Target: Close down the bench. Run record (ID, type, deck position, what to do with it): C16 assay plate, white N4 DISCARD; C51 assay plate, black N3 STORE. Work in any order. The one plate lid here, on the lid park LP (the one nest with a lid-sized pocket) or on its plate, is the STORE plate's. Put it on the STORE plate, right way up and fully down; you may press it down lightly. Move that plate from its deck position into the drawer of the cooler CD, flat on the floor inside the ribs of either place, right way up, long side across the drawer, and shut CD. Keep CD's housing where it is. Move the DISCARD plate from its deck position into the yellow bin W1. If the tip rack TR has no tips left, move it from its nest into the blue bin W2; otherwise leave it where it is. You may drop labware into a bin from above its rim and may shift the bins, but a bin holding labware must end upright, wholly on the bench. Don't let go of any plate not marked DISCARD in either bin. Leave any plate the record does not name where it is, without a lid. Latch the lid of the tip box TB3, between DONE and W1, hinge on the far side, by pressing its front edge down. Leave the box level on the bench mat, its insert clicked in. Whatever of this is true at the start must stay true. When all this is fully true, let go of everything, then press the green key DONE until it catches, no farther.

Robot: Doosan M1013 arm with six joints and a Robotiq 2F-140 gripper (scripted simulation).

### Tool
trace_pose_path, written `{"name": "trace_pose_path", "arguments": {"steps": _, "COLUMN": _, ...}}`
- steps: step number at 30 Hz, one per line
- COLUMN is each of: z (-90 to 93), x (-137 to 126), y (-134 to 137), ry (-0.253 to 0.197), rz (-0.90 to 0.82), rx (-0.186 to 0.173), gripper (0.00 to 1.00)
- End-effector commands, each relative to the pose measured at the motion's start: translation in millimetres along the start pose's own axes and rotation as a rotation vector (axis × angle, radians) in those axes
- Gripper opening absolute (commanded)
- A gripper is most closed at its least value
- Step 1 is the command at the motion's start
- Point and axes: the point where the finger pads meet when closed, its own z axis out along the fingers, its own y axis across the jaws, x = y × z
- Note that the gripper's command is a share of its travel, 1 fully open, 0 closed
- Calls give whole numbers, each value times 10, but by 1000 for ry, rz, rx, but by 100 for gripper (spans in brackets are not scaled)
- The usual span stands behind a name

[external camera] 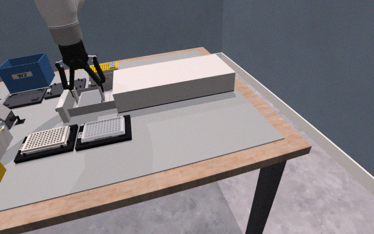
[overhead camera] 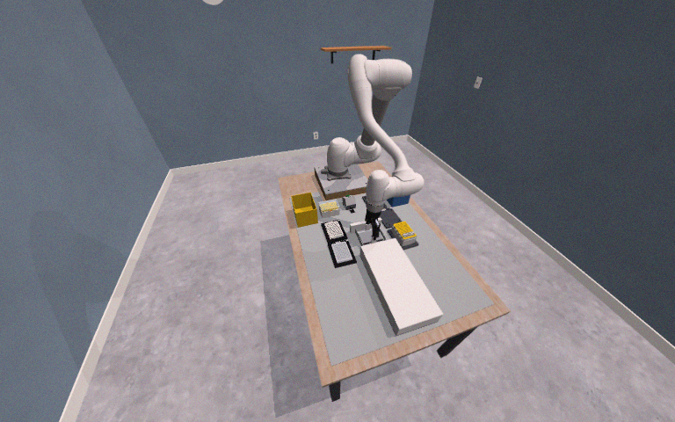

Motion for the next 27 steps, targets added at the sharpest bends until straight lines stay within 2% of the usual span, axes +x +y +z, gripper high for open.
{"name": "trace_pose_path", "arguments": {"steps": 1, "z": 4, "x": 0, "y": 1, "ry": 0, "rz": 0, "rx": 1, "gripper": 0}}
{"name": "trace_pose_path", "arguments": {"steps": 27, "z": 4, "x": 1, "y": 30, "ry": 0, "rz": 0, "rx": 1, "gripper": 0}}
